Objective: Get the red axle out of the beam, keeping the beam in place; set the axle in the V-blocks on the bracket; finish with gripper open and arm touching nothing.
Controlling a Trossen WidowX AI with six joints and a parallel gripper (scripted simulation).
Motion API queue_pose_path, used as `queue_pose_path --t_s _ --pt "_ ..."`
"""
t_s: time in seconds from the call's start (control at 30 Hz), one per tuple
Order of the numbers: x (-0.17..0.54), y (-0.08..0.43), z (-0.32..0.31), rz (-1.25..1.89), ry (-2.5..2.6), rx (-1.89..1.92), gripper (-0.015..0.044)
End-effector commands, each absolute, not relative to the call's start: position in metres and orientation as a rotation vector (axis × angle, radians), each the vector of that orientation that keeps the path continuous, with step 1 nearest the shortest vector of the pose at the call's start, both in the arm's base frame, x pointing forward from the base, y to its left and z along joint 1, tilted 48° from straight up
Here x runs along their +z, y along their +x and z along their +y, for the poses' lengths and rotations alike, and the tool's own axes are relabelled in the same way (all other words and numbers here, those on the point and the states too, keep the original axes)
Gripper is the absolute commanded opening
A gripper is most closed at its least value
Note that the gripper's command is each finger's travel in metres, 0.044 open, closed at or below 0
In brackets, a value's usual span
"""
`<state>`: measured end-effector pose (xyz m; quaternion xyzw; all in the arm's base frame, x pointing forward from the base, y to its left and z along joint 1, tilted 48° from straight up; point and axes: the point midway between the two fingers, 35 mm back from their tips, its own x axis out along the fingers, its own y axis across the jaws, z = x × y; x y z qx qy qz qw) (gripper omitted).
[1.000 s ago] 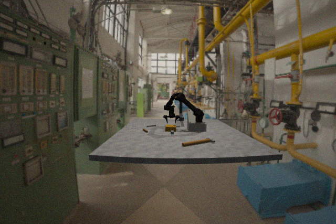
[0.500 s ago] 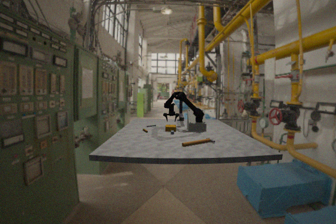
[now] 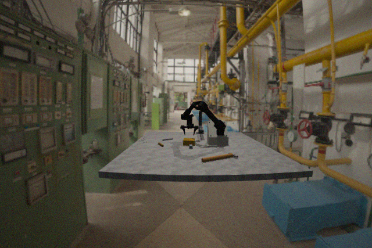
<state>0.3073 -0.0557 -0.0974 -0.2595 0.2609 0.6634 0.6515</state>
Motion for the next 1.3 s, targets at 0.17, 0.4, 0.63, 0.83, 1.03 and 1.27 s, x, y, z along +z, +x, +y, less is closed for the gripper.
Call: queue_pose_path --t_s 0.17,0.4,0.63,0.83,1.03,1.27 --pt "-0.107 0.307 -0.042 0.592 -0.582 1.507 0.0440" --pt "-0.115 0.307 -0.034 0.592 -0.582 1.507 0.0440" --pt "-0.123 0.307 -0.025 0.591 -0.582 1.507 0.0440" --pt "-0.129 0.306 -0.018 0.591 -0.581 1.508 0.0440" --pt "-0.135 0.305 -0.010 0.590 -0.580 1.508 0.0440" --pt "-0.139 0.305 -0.006 0.589 -0.579 1.509 0.0440"
